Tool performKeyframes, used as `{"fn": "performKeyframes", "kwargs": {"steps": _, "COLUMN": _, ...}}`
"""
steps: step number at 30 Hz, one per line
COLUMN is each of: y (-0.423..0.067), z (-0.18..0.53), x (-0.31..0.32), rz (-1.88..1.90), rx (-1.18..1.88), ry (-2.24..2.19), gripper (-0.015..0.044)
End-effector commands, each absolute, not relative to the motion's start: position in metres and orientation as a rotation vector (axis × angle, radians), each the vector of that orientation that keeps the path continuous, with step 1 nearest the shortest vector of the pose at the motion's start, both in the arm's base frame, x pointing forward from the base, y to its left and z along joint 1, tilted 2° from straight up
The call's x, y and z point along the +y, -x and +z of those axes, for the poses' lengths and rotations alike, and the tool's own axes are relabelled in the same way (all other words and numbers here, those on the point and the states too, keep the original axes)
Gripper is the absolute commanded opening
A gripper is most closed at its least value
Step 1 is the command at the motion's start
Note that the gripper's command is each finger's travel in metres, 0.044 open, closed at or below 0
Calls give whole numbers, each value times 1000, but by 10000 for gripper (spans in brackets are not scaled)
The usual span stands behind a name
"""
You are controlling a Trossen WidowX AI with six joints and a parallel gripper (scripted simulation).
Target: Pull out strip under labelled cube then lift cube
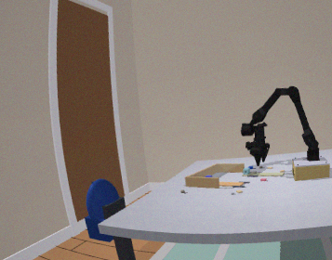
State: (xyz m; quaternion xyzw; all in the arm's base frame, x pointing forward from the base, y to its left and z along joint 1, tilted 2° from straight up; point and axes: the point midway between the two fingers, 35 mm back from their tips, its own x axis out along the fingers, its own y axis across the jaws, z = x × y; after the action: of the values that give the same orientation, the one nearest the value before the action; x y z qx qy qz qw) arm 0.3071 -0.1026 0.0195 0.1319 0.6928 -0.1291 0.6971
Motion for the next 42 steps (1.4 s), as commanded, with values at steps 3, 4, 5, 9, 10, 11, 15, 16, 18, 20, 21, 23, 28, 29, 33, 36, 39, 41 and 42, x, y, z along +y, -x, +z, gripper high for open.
{"fn": "performKeyframes", "kwargs": {"steps": 3, "y": -328, "z": 21, "x": -113, "rz": -285, "rx": 1551, "ry": -291, "gripper": 440}}
{"fn": "performKeyframes", "kwargs": {"steps": 4, "y": -332, "z": 22, "x": -114, "rz": -285, "rx": 1551, "ry": -291, "gripper": 440}}
{"fn": "performKeyframes", "kwargs": {"steps": 5, "y": -336, "z": 23, "x": -116, "rz": -285, "rx": 1551, "ry": -291, "gripper": 440}}
{"fn": "performKeyframes", "kwargs": {"steps": 9, "y": -351, "z": 25, "x": -123, "rz": -285, "rx": 1550, "ry": -291, "gripper": 440}}
{"fn": "performKeyframes", "kwargs": {"steps": 10, "y": -355, "z": 25, "x": -125, "rz": -285, "rx": 1549, "ry": -291, "gripper": 440}}
{"fn": "performKeyframes", "kwargs": {"steps": 11, "y": -359, "z": 26, "x": -127, "rz": -285, "rx": 1549, "ry": -291, "gripper": 440}}
{"fn": "performKeyframes", "kwargs": {"steps": 15, "y": -374, "z": 27, "x": -134, "rz": -285, "rx": 1548, "ry": -291, "gripper": 440}}
{"fn": "performKeyframes", "kwargs": {"steps": 16, "y": -377, "z": 27, "x": -135, "rz": -285, "rx": 1548, "ry": -290, "gripper": 440}}
{"fn": "performKeyframes", "kwargs": {"steps": 18, "y": -385, "z": 27, "x": -139, "rz": -286, "rx": 1547, "ry": -290, "gripper": 440}}
{"fn": "performKeyframes", "kwargs": {"steps": 20, "y": -391, "z": 26, "x": -143, "rz": -286, "rx": 1546, "ry": -290, "gripper": 440}}
{"fn": "performKeyframes", "kwargs": {"steps": 21, "y": -392, "z": 26, "x": -143, "rz": -286, "rx": 1546, "ry": -290, "gripper": 440}}
{"fn": "performKeyframes", "kwargs": {"steps": 23, "y": -393, "z": 25, "x": -143, "rz": -286, "rx": 1546, "ry": -290, "gripper": 387}}
{"fn": "performKeyframes", "kwargs": {"steps": 28, "y": -393, "z": 18, "x": -143, "rz": -286, "rx": 1546, "ry": -290, "gripper": 256}}
{"fn": "performKeyframes", "kwargs": {"steps": 29, "y": -393, "z": 16, "x": -143, "rz": -286, "rx": 1546, "ry": -290, "gripper": 250}}
{"fn": "performKeyframes", "kwargs": {"steps": 33, "y": -393, "z": 9, "x": -143, "rz": -286, "rx": 1546, "ry": -290, "gripper": 250}}
{"fn": "performKeyframes", "kwargs": {"steps": 36, "y": -394, "z": 4, "x": -143, "rz": -286, "rx": 1546, "ry": -290, "gripper": 250}}
{"fn": "performKeyframes", "kwargs": {"steps": 39, "y": -394, "z": 0, "x": -143, "rz": -286, "rx": 1546, "ry": -290, "gripper": 250}}
{"fn": "performKeyframes", "kwargs": {"steps": 41, "y": -394, "z": -4, "x": -143, "rz": -286, "rx": 1546, "ry": -290, "gripper": 250}}
{"fn": "performKeyframes", "kwargs": {"steps": 42, "y": -394, "z": -5, "x": -143, "rz": -286, "rx": 1546, "ry": -290, "gripper": 250}}
